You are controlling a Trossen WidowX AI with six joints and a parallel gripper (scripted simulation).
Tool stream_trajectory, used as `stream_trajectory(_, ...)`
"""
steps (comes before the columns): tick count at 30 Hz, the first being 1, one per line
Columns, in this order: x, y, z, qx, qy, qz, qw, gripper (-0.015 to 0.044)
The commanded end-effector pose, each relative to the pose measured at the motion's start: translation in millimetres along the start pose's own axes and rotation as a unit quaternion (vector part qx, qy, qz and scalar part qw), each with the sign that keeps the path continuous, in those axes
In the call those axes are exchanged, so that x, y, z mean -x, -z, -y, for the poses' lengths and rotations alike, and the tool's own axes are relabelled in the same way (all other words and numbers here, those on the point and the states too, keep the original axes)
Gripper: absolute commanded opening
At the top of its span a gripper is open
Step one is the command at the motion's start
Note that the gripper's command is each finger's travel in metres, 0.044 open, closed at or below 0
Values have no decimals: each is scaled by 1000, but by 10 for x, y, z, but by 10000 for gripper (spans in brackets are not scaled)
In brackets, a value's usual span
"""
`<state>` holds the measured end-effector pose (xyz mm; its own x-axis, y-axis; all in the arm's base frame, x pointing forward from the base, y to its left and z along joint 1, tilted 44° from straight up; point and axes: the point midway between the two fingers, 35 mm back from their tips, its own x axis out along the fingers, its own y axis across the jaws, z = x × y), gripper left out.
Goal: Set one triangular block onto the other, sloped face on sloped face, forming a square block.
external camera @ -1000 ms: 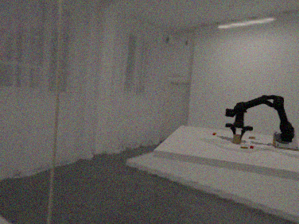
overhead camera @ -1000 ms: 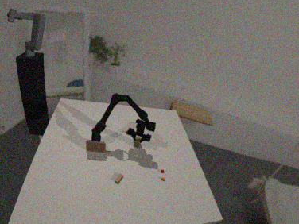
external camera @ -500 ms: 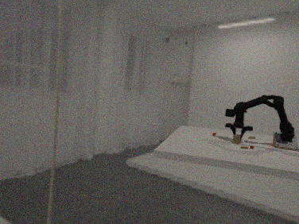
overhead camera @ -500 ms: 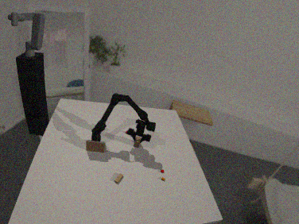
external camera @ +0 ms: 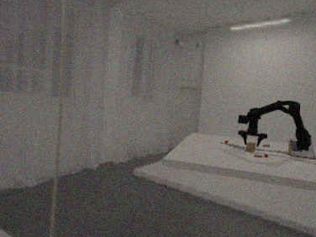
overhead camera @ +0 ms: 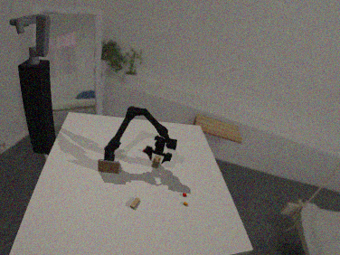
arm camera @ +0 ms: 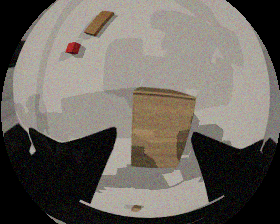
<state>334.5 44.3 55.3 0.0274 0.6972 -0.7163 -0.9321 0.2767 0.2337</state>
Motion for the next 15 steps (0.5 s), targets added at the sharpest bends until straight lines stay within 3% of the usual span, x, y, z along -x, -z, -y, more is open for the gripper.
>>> stream_trajectory(1, 0, 0, 0, 0, 0, 0, 1000, 440)
stream_trajectory(9, 84, 0, 17, 0, 1, -1, 1000, 440)
stream_trajectory(15, 883, 5, 38, -1, 1, -3, 1000, 440)
